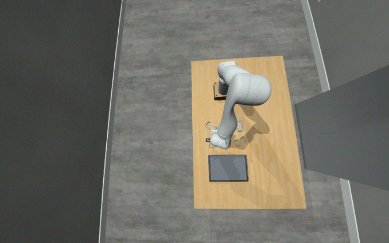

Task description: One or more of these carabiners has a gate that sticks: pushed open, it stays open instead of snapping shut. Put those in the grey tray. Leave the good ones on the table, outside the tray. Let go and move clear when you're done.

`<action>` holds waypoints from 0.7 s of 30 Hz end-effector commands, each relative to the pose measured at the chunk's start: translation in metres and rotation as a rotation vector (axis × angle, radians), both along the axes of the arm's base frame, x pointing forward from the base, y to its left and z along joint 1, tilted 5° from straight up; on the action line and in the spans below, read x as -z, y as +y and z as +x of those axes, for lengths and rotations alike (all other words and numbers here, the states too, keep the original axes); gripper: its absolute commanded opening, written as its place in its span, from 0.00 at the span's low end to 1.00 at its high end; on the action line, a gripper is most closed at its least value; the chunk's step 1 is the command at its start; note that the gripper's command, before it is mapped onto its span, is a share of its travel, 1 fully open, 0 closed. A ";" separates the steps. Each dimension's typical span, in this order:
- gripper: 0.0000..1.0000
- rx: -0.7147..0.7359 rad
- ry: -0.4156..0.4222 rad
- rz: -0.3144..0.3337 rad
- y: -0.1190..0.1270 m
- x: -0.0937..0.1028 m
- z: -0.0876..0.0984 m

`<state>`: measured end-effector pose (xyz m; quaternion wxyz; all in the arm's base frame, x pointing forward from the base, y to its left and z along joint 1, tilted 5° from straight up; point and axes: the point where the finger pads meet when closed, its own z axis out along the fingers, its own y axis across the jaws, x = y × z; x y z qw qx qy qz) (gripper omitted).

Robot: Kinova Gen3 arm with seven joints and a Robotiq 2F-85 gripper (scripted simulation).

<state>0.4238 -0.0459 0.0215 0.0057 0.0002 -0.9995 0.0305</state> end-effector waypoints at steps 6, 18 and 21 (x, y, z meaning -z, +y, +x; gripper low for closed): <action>1.00 -0.005 -0.004 -0.017 0.026 -0.004 0.000; 1.00 0.151 -0.013 -0.019 0.080 -0.009 -0.007; 1.00 0.151 -0.013 -0.019 0.080 -0.009 -0.007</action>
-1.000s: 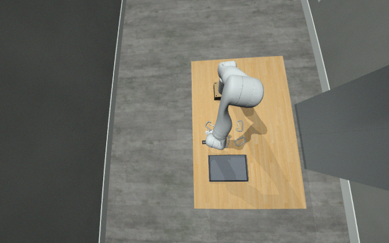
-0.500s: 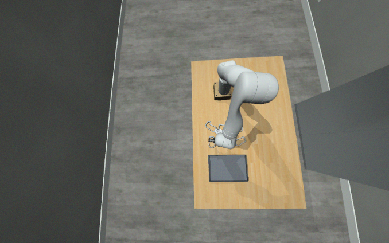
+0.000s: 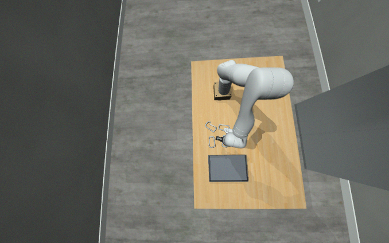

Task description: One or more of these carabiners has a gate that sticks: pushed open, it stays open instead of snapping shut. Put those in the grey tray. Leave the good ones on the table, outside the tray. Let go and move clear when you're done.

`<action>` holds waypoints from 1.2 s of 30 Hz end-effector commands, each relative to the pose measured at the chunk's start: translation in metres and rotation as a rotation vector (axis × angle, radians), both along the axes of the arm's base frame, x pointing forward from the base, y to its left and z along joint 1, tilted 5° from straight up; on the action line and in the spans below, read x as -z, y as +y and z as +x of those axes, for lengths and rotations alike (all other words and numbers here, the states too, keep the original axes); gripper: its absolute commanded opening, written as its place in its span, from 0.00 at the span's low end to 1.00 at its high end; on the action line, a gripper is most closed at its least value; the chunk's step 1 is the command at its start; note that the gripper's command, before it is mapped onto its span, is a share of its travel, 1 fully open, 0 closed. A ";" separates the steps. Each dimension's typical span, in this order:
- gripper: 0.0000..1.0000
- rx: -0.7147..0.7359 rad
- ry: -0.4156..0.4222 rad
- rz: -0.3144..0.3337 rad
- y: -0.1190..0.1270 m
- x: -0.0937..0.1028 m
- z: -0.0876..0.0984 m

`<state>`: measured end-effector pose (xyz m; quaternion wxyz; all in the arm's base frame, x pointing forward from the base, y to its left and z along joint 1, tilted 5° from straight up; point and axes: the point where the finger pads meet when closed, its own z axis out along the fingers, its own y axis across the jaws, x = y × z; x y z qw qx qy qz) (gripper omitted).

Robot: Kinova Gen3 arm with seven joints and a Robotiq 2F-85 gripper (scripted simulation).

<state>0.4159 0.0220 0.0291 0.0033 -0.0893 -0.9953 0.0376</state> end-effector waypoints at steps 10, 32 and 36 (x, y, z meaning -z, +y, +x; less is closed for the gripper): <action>1.00 -0.015 -0.002 -0.004 0.018 0.028 0.000; 1.00 -0.015 -0.004 -0.003 0.014 0.078 -0.001; 1.00 -0.015 -0.004 -0.003 0.014 0.078 -0.001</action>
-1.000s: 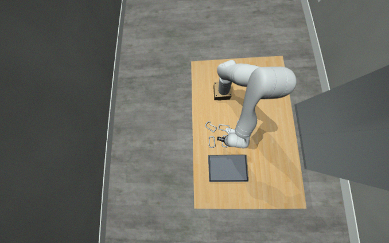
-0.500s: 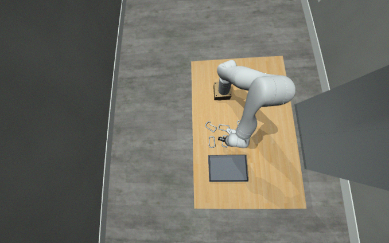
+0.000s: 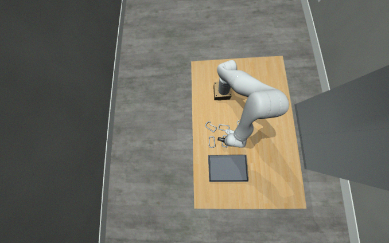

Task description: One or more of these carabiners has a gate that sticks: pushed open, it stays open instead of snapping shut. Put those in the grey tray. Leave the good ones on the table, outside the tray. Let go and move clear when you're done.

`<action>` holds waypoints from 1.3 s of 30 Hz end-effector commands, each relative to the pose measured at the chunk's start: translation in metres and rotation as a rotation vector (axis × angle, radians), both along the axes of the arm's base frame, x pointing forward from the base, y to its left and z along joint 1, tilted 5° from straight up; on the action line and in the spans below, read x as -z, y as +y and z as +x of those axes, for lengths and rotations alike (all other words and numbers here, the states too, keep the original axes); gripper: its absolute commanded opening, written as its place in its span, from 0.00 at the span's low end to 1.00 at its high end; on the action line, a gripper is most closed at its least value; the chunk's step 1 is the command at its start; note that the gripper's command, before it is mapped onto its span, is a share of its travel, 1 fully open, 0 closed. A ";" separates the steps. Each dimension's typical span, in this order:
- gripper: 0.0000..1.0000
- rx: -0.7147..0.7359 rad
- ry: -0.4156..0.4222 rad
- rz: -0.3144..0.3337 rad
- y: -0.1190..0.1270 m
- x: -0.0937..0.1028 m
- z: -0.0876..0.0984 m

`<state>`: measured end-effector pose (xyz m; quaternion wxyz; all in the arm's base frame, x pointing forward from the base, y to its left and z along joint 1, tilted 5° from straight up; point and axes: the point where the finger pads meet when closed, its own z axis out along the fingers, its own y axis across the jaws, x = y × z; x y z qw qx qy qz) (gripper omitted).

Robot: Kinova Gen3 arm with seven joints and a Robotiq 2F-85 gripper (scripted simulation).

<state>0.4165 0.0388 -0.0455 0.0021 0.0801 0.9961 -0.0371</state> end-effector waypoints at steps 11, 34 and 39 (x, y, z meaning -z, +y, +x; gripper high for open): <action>1.00 0.009 0.006 -0.003 -0.004 0.025 -0.001; 1.00 0.009 0.005 -0.003 -0.004 0.031 -0.001; 0.75 0.008 0.004 -0.003 -0.004 0.031 -0.001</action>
